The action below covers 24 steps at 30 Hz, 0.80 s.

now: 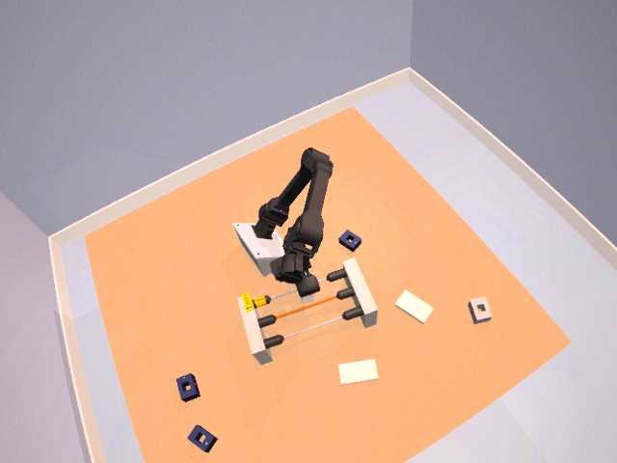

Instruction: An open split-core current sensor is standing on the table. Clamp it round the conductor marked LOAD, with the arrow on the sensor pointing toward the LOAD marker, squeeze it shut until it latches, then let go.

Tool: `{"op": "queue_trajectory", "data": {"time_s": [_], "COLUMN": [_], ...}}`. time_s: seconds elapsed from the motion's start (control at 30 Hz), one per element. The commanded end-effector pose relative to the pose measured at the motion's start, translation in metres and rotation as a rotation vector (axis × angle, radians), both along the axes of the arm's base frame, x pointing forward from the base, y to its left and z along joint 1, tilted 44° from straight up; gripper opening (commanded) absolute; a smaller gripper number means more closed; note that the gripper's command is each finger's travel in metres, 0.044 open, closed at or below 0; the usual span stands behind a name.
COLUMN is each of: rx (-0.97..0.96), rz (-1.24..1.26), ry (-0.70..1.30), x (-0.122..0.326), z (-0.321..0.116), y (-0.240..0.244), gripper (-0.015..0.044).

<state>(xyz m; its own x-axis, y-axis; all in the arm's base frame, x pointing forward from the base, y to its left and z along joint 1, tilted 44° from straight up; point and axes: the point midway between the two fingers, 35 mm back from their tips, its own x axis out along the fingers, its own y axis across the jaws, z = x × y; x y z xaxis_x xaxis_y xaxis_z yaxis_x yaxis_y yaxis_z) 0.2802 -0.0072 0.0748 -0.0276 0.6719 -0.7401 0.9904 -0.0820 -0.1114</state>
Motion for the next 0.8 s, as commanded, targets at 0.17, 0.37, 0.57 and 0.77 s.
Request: {"op": "queue_trajectory", "data": {"time_s": [0.17, 0.37, 0.57, 0.77], "rx": [0.005, 0.005, 0.005, 0.005], "rz": [0.020, 0.020, 0.020, 0.020], "ry": [0.023, 0.023, 0.023, 0.023], "x": [0.0016, 0.0016, 0.0016, 0.0016], "z": [-0.0006, -0.0006, -0.0006, -0.0006], "y": [0.0003, 0.0003, 0.0003, 0.0003], "gripper": [0.0105, 0.0263, 0.0420, 0.0440]}}
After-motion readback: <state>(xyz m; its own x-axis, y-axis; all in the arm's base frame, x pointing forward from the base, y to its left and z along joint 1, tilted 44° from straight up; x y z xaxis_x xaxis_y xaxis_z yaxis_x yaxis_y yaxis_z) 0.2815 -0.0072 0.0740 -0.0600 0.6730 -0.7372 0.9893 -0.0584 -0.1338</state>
